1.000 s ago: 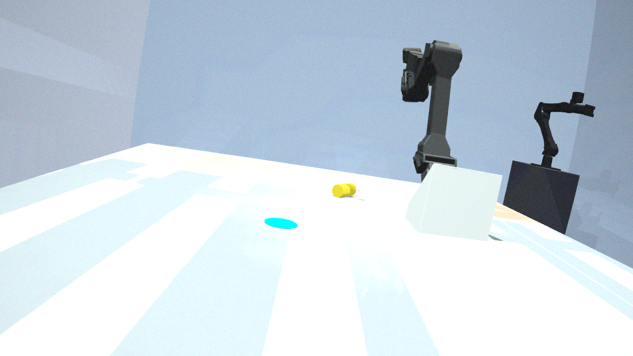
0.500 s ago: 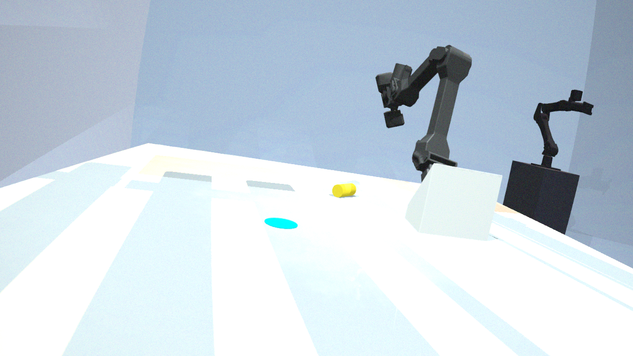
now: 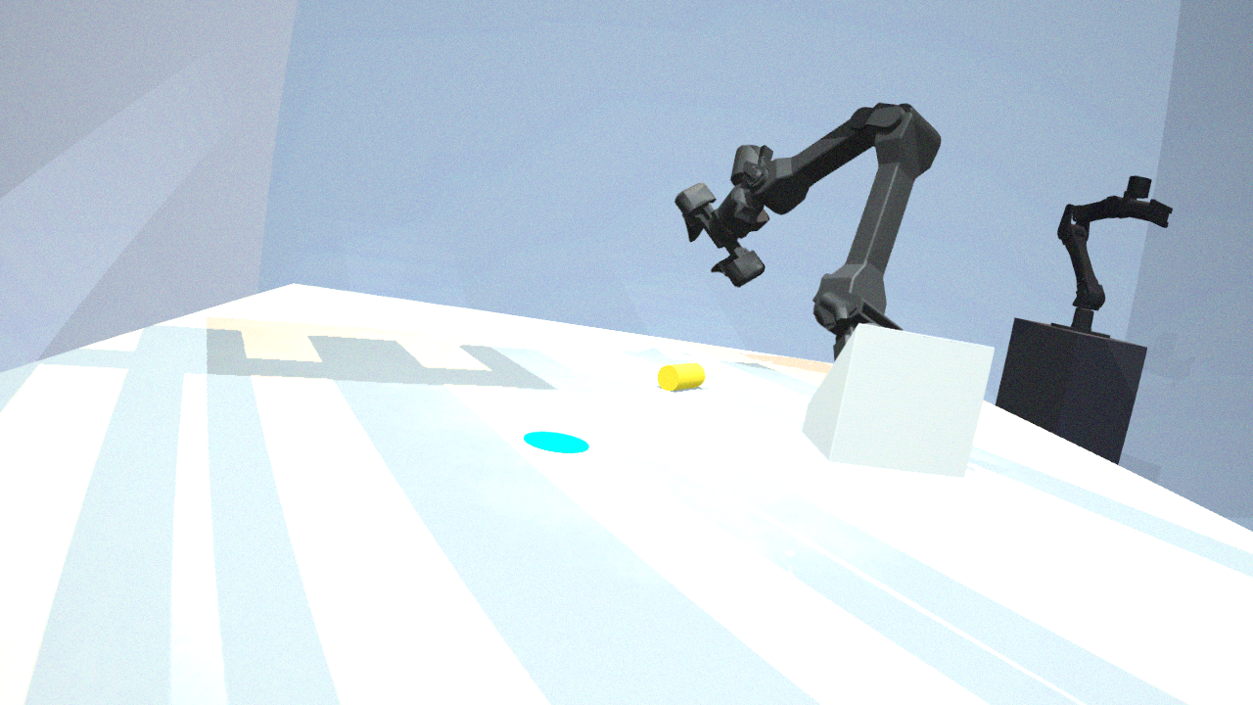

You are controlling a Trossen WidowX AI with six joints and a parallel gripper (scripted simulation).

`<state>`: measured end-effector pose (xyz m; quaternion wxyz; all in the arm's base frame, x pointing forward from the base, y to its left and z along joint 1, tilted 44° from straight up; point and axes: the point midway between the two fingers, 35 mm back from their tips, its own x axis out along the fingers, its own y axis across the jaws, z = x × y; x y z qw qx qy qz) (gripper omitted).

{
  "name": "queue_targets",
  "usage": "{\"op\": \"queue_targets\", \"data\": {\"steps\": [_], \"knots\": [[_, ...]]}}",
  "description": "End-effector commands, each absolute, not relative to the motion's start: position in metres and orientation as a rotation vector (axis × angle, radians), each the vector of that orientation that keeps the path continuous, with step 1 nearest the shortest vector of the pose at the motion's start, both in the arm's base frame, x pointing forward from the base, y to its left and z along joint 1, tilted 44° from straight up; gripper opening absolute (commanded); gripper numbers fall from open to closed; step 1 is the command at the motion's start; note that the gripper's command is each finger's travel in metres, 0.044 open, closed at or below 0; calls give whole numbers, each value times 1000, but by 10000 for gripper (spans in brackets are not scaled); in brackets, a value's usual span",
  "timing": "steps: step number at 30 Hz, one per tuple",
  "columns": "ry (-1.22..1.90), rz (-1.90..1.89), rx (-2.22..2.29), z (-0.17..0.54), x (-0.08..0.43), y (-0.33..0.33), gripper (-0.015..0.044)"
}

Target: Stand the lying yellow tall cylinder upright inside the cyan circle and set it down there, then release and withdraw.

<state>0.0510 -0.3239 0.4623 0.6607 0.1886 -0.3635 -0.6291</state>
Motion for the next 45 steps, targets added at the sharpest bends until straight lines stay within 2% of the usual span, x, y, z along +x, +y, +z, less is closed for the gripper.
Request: {"op": "queue_targets", "data": {"steps": [1,12,24,34,45], "knots": [[-644,-1454,437,437,74,-329,309],[-80,-1445,384,359,140,-319,309],[524,-1274,183,283,190,-275,309],[977,-1024,-82,233,209,-224,309],[1398,-660,-454,198,205,-168,309]]}}
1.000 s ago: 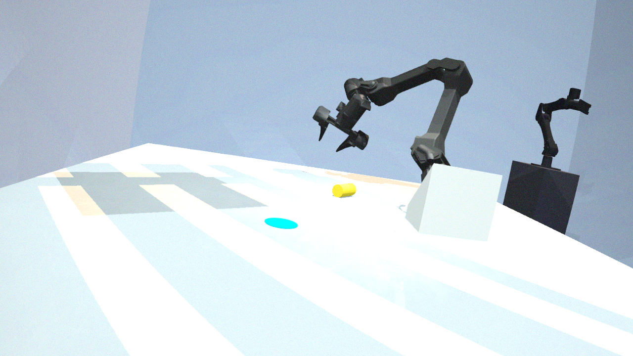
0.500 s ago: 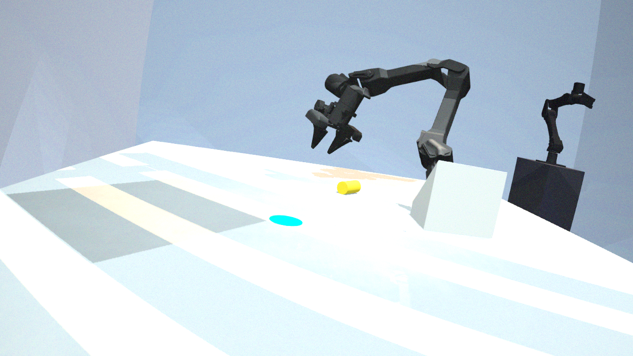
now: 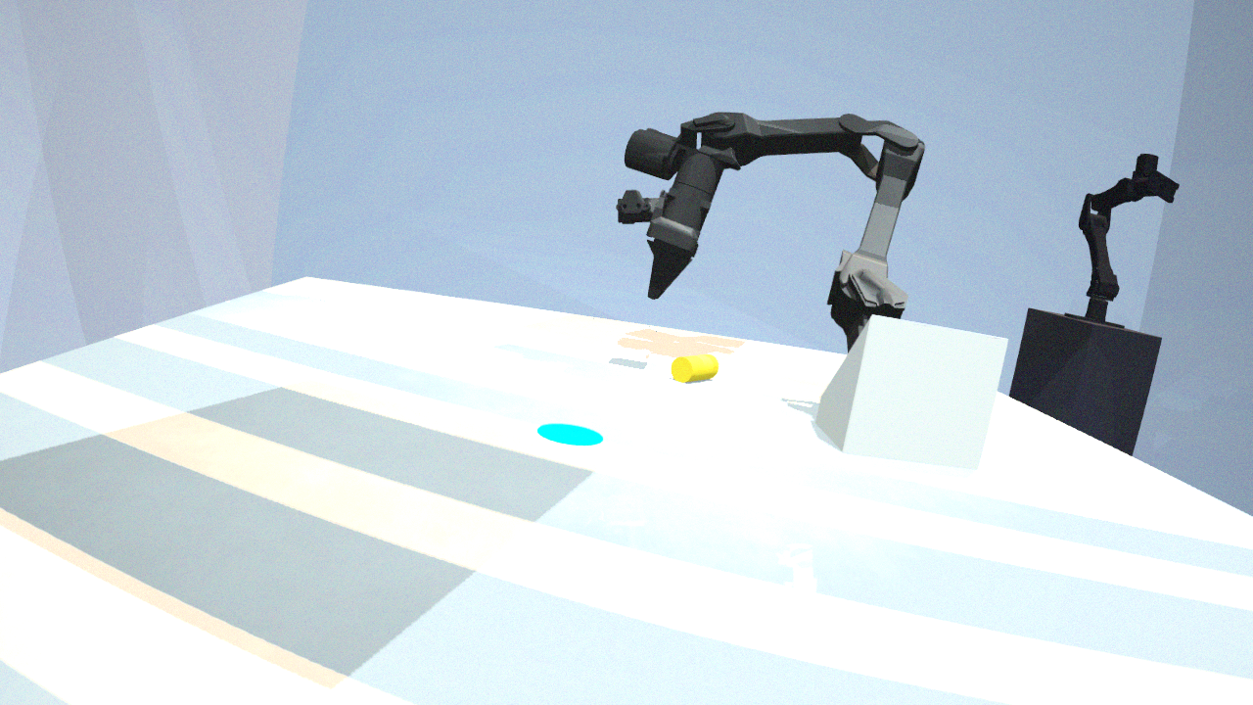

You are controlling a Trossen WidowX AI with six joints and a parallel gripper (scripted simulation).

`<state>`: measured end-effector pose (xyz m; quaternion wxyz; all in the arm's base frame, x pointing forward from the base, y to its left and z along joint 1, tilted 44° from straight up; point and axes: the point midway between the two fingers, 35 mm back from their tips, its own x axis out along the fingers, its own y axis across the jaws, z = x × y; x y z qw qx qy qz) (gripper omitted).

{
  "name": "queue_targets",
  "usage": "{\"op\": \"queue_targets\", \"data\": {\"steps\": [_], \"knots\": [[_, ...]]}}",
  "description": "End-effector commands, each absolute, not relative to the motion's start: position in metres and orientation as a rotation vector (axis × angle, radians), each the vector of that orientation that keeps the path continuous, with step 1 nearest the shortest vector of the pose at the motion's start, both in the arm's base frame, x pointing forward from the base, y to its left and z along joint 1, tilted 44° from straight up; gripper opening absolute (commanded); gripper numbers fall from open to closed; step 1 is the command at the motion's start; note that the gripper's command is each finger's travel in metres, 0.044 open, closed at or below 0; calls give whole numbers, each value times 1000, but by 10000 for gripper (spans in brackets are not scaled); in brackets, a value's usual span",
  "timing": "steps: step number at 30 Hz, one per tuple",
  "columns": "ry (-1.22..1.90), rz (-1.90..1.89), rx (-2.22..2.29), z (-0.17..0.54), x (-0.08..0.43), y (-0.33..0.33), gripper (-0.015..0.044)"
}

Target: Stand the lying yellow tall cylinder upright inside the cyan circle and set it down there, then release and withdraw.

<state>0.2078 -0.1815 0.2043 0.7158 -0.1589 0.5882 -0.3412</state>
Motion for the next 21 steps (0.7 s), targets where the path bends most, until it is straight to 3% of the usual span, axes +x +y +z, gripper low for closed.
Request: {"op": "queue_targets", "data": {"steps": [1,15,21], "knots": [[1432,-623,-491,196,204,-164,309],[1822,-60,-1050,185,178,-111,309],[1837,-31,-1078,185,176,-109,309]]}}
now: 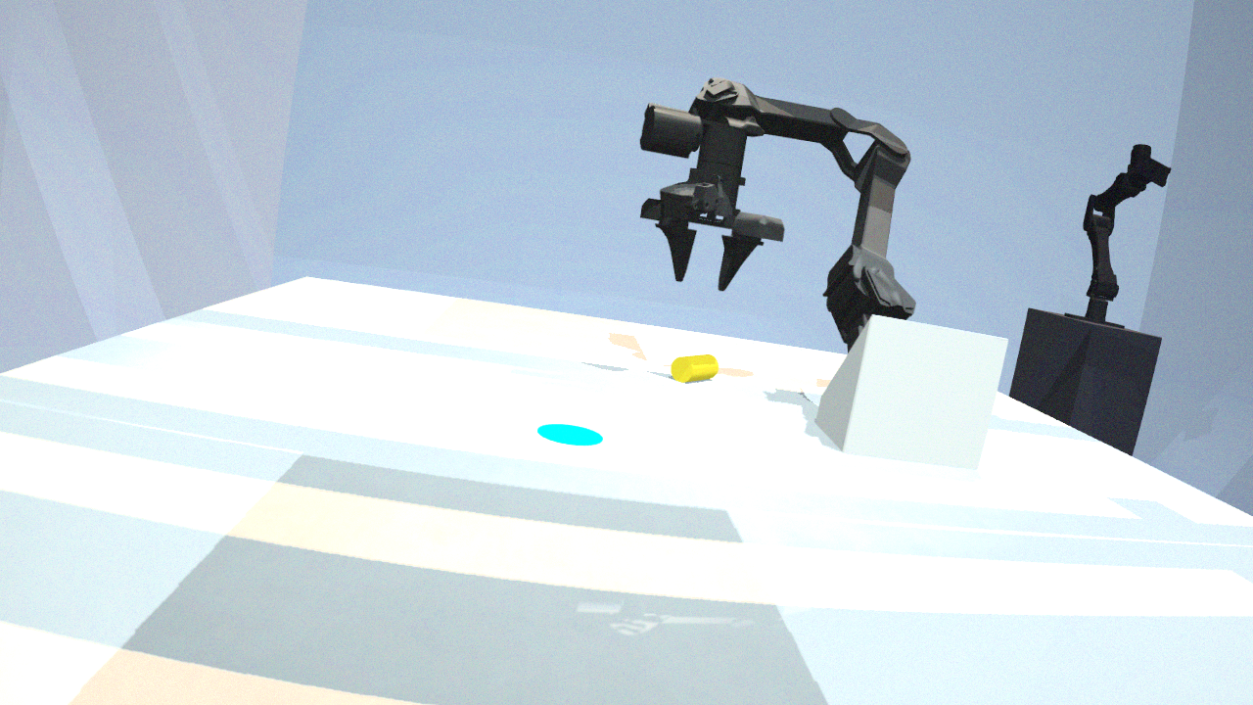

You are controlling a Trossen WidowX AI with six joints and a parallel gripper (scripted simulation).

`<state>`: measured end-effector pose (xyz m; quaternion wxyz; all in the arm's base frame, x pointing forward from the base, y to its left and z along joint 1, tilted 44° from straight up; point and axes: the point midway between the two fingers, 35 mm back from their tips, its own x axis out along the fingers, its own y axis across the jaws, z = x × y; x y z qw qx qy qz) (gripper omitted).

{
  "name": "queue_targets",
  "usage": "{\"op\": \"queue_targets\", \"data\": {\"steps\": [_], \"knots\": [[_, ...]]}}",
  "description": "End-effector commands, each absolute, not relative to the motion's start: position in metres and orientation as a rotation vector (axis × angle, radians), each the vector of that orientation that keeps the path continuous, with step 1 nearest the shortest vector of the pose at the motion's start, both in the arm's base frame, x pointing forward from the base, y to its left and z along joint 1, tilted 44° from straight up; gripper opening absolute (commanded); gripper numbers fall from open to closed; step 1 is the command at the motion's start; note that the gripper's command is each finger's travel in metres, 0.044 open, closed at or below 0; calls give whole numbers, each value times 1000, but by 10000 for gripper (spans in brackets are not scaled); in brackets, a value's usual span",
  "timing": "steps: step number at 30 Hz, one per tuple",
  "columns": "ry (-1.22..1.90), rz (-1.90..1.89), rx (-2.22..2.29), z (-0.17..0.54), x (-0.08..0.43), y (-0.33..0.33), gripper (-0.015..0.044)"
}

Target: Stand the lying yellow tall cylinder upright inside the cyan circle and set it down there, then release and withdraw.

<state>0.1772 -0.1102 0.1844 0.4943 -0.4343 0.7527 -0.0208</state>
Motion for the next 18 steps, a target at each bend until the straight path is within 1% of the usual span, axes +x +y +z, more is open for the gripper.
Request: {"op": "queue_targets", "data": {"steps": [1,4,11,16,18], "knots": [[1837,-31,-1078,185,176,-109,309],[1834,-24,-1071,171,177,-121,309],[1834,-33,-1078,112,164,-179,309],[1836,-37,-1081,107,161,-185,309],[1836,-37,-1081,107,161,-185,257]]}}
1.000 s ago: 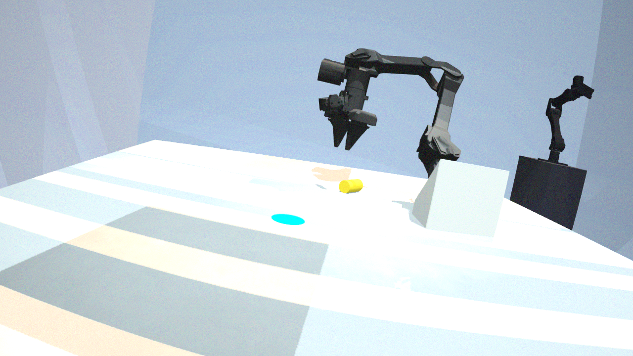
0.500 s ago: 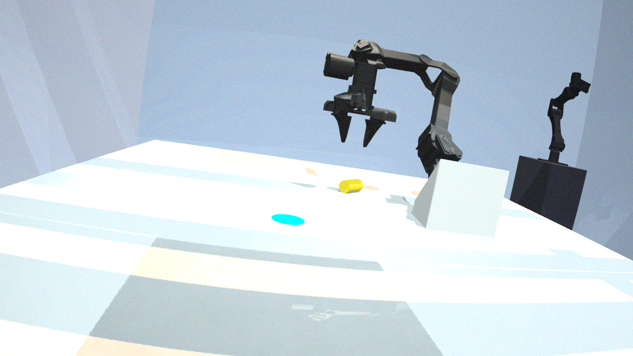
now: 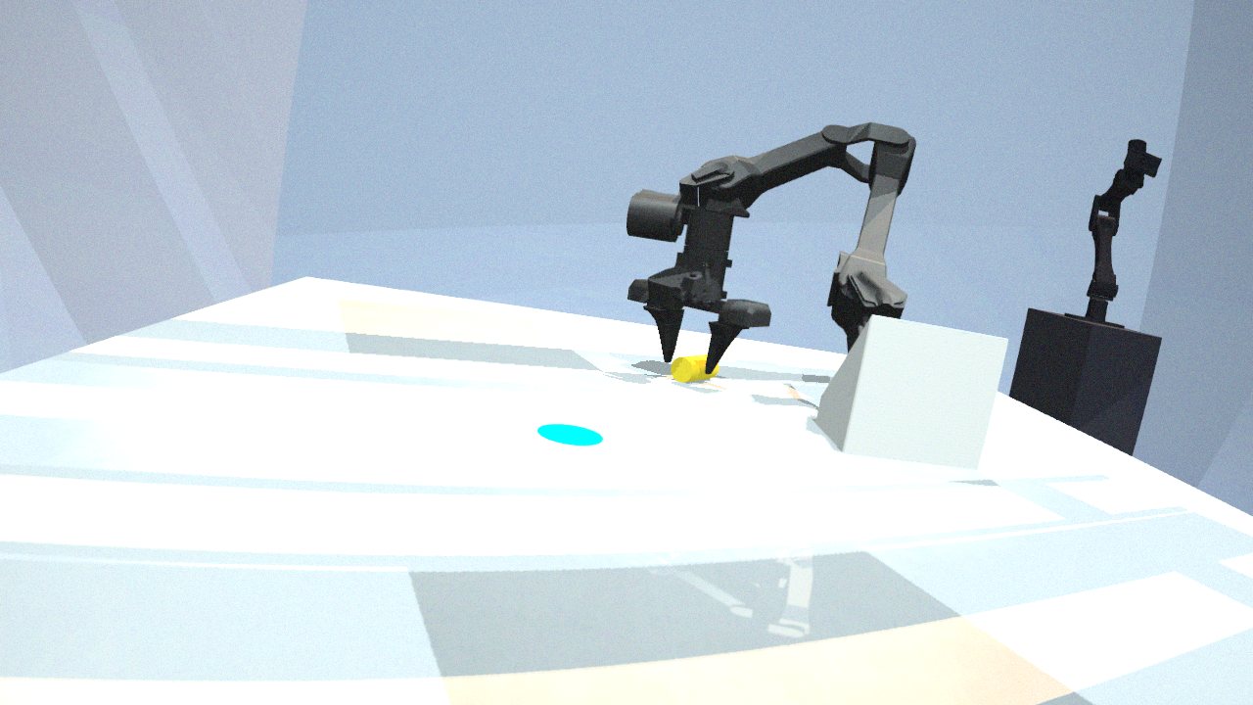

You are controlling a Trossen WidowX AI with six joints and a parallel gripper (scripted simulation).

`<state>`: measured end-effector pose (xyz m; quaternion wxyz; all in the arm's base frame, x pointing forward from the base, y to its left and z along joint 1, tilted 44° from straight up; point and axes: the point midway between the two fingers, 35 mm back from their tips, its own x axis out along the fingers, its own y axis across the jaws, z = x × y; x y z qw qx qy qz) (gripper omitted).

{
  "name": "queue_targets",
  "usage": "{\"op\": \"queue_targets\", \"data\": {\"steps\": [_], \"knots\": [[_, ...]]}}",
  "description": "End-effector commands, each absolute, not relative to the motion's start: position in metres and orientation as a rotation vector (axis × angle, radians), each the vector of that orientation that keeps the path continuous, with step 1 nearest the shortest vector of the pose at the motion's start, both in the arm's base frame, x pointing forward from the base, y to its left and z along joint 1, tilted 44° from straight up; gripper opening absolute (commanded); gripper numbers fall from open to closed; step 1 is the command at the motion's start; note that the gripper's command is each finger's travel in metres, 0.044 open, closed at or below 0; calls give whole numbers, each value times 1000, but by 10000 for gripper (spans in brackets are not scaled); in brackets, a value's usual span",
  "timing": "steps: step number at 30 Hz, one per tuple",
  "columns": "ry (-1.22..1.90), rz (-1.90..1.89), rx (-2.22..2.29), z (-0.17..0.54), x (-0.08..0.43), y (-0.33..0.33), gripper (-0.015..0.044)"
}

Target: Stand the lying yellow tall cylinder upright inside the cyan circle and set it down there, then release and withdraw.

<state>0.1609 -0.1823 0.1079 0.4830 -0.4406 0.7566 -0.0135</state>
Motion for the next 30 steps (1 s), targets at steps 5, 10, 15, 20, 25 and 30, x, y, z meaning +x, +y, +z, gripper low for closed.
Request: {"op": "queue_targets", "data": {"steps": [5,10,15,20,25,30], "knots": [[1836,-37,-1081,107,161,-185,126],[1836,-37,-1081,107,161,-184,105],[1833,-30,-1075,115,166,-175,105],[1830,-25,-1070,125,170,-164,105],[1829,-21,-1067,136,174,-153,105],[1830,-20,-1066,147,176,-142,105]]}}
